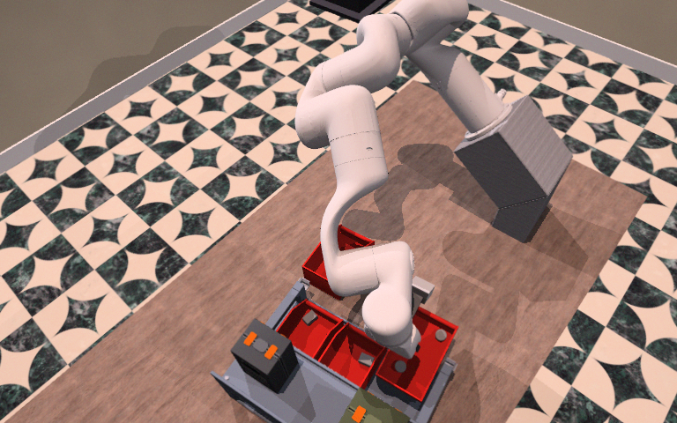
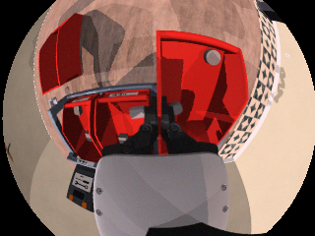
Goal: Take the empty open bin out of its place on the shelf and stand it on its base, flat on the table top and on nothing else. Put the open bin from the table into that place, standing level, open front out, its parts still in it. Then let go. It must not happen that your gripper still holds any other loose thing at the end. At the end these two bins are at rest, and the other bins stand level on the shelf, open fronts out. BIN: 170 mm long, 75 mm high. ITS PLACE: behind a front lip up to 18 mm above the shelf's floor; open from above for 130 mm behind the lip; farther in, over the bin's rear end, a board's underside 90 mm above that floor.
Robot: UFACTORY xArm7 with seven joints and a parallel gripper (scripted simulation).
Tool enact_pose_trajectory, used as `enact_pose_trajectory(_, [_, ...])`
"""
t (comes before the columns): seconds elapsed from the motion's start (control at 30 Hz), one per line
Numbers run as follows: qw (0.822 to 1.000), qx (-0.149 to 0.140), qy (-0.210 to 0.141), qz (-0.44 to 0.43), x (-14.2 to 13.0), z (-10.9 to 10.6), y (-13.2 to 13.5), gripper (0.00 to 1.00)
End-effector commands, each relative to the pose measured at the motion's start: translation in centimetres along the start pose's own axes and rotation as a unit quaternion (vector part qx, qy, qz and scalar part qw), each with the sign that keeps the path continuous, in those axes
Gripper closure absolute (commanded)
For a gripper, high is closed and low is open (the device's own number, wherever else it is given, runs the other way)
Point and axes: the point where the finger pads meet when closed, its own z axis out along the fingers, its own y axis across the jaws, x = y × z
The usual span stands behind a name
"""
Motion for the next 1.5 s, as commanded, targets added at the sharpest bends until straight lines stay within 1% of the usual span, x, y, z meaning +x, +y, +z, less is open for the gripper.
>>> enact_pose_trajectory(0.0, [1.000, -0.001, -0.002, 0.000, -0.2, 0.0, 0.1, 1.00])
enact_pose_trajectory(0.63, [1.000, -0.001, -0.003, 0.000, -0.4, 0.9, 0.1, 1.00])
enact_pose_trajectory(1.47, [1.000, -0.001, -0.003, 0.000, -0.5, 1.0, 0.1, 1.00])
